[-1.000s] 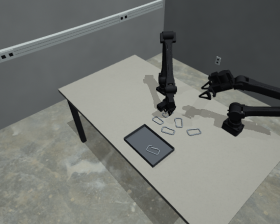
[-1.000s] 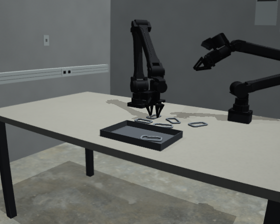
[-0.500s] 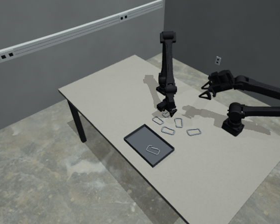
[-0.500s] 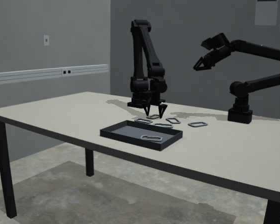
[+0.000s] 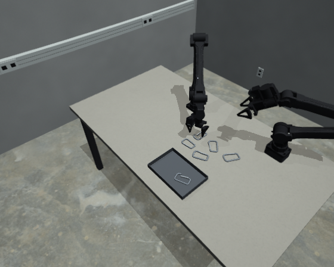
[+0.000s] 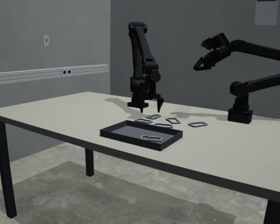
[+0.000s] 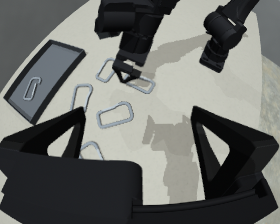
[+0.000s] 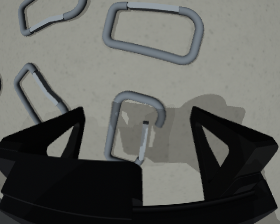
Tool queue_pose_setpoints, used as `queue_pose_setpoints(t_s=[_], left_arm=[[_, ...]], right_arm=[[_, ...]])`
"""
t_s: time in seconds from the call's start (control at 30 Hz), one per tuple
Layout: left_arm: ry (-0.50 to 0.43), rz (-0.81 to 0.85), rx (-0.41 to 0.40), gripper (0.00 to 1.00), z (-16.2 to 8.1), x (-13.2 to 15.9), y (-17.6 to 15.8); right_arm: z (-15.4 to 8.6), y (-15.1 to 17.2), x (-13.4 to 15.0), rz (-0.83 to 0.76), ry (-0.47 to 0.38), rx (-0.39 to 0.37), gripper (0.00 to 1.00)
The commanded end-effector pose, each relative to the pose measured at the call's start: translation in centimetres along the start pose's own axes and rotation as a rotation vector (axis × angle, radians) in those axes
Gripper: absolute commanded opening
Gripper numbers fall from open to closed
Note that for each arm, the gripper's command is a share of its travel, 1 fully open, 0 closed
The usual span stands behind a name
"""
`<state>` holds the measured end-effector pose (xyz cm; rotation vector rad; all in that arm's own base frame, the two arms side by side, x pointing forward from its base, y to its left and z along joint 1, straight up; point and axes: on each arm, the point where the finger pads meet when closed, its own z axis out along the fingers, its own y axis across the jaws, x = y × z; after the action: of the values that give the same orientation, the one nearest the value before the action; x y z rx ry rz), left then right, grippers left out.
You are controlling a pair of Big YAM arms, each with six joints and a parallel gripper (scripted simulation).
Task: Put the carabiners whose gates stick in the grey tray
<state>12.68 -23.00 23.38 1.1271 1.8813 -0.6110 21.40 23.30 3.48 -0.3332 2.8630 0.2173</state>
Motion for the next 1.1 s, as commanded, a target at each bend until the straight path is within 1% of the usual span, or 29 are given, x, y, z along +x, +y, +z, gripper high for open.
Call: queue_pose_setpoints(t_s=[0.0,0.07,0.13,0.17,0.27,0.37,0.43,0.53,0.6,0.63,0.97,1.0,1.07], left_arm=[[-0.021,-0.013,0.000,1.00,-0.5,-1.2,0.0],[-0.021,-0.013,0.000,1.00,-0.5,-1.2,0.0],[-0.021,-0.013,0.000,1.00,-0.5,-1.2,0.0],[-0.021,-0.013,0.000,1.00,-0.5,-1.2,0.0],[-0.021,-0.013,0.000,1.00,-0.5,-1.2,0.0],[-0.021,-0.013,0.000,1.00,-0.5,-1.2,0.0],[-0.021,-0.013,0.000,1.00,-0.5,-1.2,0.0],[-0.021,-0.013,0.000,1.00,-0.5,-1.2,0.0],[-0.021,-0.013,0.000,1.00,-0.5,-1.2,0.0],[-0.021,-0.013,0.000,1.00,-0.5,-1.2,0.0],[-0.021,-0.013,0.000,1.00,-0.5,-1.2,0.0],[-0.021,-0.013,0.000,1.00,-0.5,-1.2,0.0],[-0.021,-0.013,0.000,1.00,-0.5,-1.2,0.0]], right_arm=[[-0.3,0.7,0.7,-0.238,-0.060,-0.075,1.00],[-0.5,0.8,1.1,-0.318,-0.096,-0.098,1.00],[-0.5,0.8,1.1,-0.318,-0.096,-0.098,1.00],[-0.6,0.5,1.1,-0.350,-0.115,-0.103,1.00],[-0.9,0.9,2.2,-0.508,-0.189,-0.143,1.00],[-1.2,0.8,2.9,-0.608,-0.253,-0.167,1.00],[-1.3,0.6,3.1,-0.645,-0.284,-0.176,1.00],[-1.3,0.6,3.6,-0.679,-0.307,-0.186,1.00],[-1.1,0.8,4.2,-0.695,-0.307,-0.193,1.00],[-1.6,1.3,3.4,-0.677,-0.320,-0.200,1.00],[-1.6,1.1,3.2,-0.657,-0.319,-0.196,1.00],[-2.0,1.6,2.5,-0.645,-0.318,-0.198,0.89],[-1.9,1.5,2.6,-0.589,-0.291,-0.198,0.66]])
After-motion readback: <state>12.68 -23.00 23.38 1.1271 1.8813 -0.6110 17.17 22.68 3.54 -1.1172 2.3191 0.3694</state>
